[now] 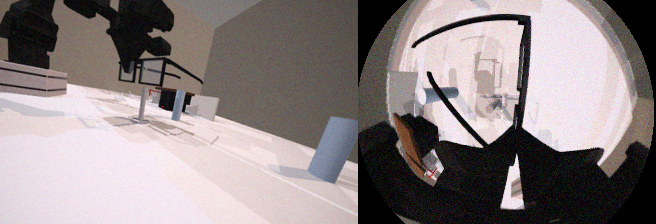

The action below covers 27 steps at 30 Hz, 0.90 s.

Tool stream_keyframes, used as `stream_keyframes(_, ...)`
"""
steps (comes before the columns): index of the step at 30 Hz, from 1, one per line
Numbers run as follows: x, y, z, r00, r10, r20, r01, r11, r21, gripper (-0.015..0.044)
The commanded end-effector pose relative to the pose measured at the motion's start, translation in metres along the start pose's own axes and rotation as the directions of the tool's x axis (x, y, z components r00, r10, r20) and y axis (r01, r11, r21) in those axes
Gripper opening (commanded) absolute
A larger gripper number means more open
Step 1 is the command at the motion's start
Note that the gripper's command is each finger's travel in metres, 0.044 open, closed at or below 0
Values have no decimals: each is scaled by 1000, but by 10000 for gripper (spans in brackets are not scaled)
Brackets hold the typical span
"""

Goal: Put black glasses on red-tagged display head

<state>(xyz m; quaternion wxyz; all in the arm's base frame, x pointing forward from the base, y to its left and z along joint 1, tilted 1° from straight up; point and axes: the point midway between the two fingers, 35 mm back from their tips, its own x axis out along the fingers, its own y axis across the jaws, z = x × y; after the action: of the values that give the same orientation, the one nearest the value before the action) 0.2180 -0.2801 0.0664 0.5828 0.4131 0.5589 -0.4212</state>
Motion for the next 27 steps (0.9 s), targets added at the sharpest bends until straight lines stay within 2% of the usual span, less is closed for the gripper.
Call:
stream_keyframes(1, 21, -1, -3, 1000, -6, -16, 6, 1000, 6, 0)
stream_keyframes(6, 45, -1, -5, 1000, -6, -16, 6, 1000, 6, 0)
stream_keyframes(27, 46, -11, 4, 1000, -7, -15, 7, 1000, 6, 0)
